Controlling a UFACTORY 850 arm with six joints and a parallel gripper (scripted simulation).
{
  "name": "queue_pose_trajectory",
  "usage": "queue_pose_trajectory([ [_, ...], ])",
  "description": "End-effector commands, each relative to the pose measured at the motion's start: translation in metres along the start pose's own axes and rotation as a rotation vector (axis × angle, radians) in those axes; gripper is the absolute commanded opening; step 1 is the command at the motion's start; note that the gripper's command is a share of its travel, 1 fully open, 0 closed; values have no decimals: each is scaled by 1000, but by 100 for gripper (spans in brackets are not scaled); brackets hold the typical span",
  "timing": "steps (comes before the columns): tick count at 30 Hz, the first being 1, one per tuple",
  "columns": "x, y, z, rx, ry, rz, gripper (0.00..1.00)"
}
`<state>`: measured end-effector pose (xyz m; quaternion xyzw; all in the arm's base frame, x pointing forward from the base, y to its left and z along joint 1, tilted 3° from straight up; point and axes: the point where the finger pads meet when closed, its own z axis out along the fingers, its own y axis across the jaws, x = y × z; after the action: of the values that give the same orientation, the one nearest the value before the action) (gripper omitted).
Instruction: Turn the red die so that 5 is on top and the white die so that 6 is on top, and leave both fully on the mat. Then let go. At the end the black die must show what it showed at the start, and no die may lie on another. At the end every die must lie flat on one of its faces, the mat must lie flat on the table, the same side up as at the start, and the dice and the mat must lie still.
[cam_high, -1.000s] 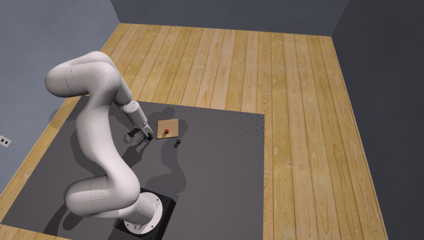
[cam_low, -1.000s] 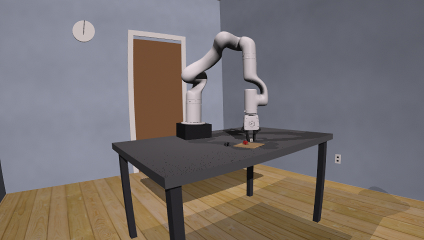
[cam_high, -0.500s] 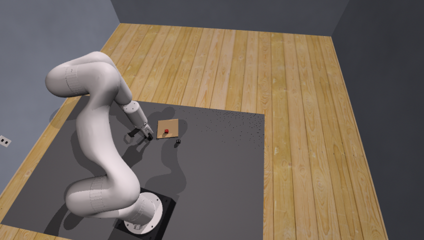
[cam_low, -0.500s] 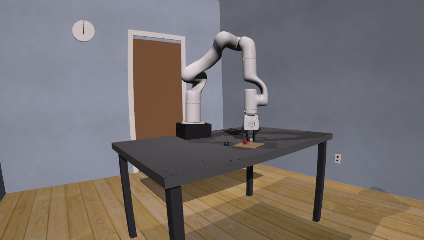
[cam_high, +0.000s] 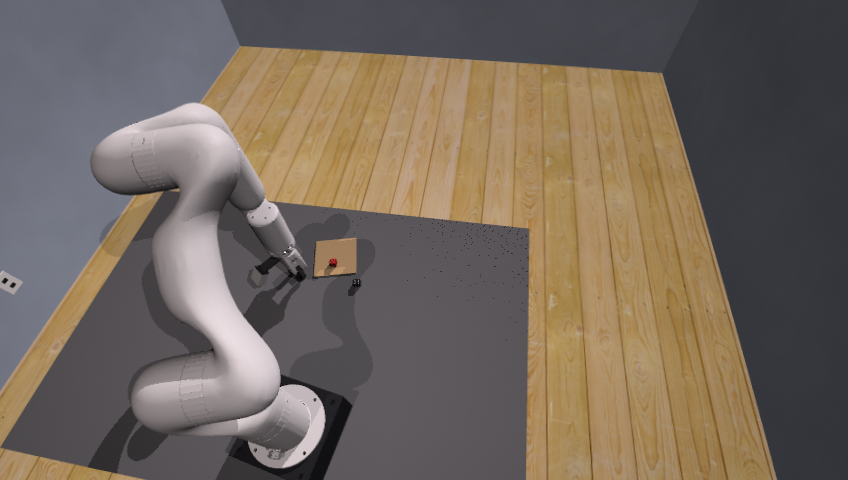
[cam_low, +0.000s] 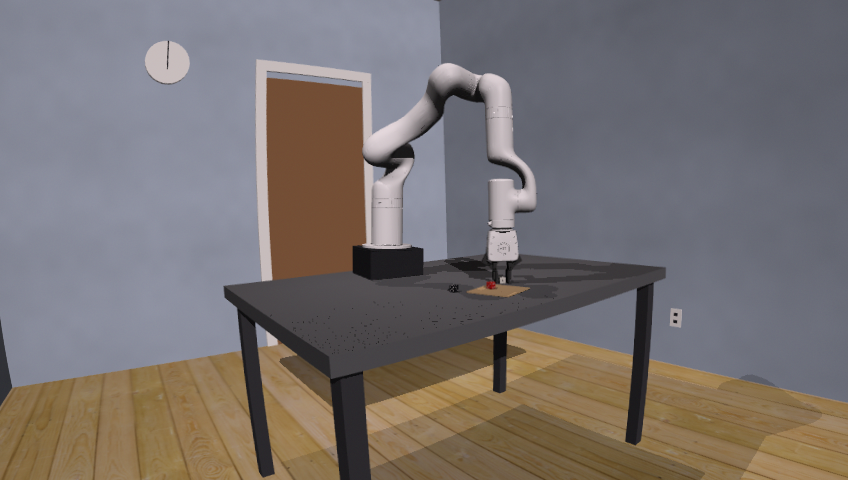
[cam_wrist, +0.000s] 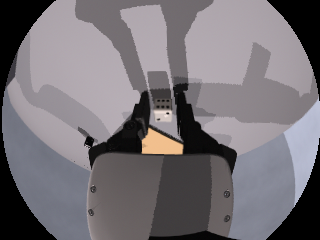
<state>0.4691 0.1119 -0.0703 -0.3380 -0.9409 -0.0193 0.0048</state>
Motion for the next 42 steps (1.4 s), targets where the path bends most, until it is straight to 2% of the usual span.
queue_pose_trajectory([
  [1, 0, 1, 0, -9, -3, 0, 36],
  [8, 0, 1, 0, -9, -3, 0, 36],
  [9, 0, 1, 0, -9, -3, 0, 15],
  [42, 0, 1, 0, -9, -3, 0, 15],
])
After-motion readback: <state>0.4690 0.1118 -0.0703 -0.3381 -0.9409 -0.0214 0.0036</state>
